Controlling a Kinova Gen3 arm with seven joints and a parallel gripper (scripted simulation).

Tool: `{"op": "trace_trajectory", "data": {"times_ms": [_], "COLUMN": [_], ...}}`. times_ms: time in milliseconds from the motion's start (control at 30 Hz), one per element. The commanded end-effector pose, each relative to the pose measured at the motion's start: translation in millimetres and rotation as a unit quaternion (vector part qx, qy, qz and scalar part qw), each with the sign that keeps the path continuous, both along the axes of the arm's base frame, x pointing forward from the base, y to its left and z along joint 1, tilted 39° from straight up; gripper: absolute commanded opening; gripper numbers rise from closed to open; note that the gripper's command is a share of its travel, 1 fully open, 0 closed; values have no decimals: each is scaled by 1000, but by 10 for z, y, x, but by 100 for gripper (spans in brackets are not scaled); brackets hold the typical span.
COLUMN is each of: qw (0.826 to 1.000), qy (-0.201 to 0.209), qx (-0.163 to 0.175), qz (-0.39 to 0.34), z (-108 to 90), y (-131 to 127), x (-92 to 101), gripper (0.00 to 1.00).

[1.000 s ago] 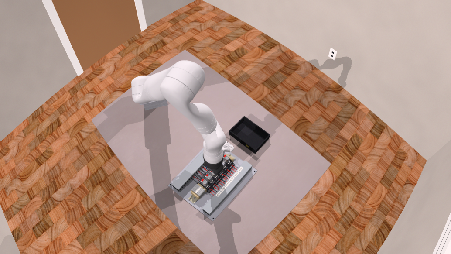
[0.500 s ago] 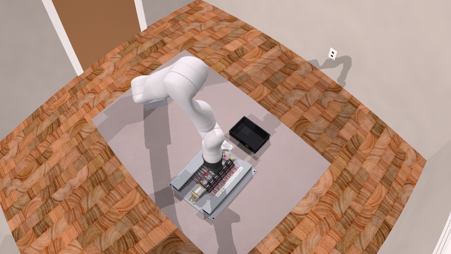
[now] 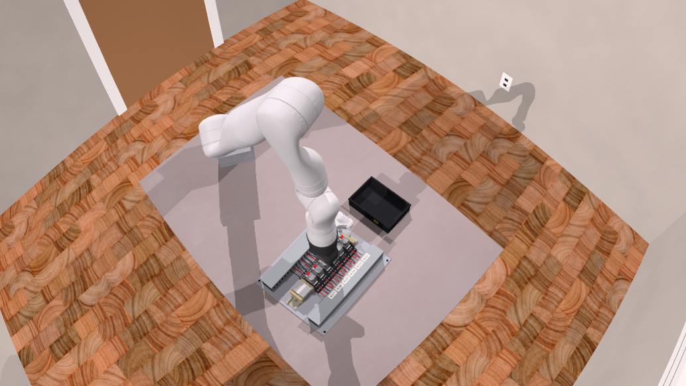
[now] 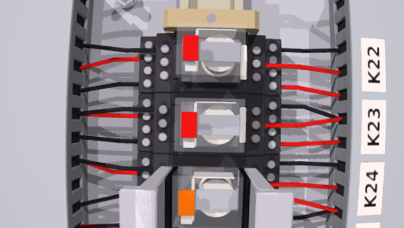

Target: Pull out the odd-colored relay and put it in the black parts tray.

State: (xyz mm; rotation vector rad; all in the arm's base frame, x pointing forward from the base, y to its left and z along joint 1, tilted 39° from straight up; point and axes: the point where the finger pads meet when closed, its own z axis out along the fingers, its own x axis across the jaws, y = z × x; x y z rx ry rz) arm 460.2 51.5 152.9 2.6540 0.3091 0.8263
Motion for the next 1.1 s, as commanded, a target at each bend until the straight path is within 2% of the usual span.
{"op": "trace_trajectory", "data": {"times_ms": [0,1067], "qw": [1000,1000], "qy": [-8,-28], "qx": [1,3], "qz": [3,12], "z": [2,1], "y": [3,0], "x": [0,-14], "gripper": [0,0]}}
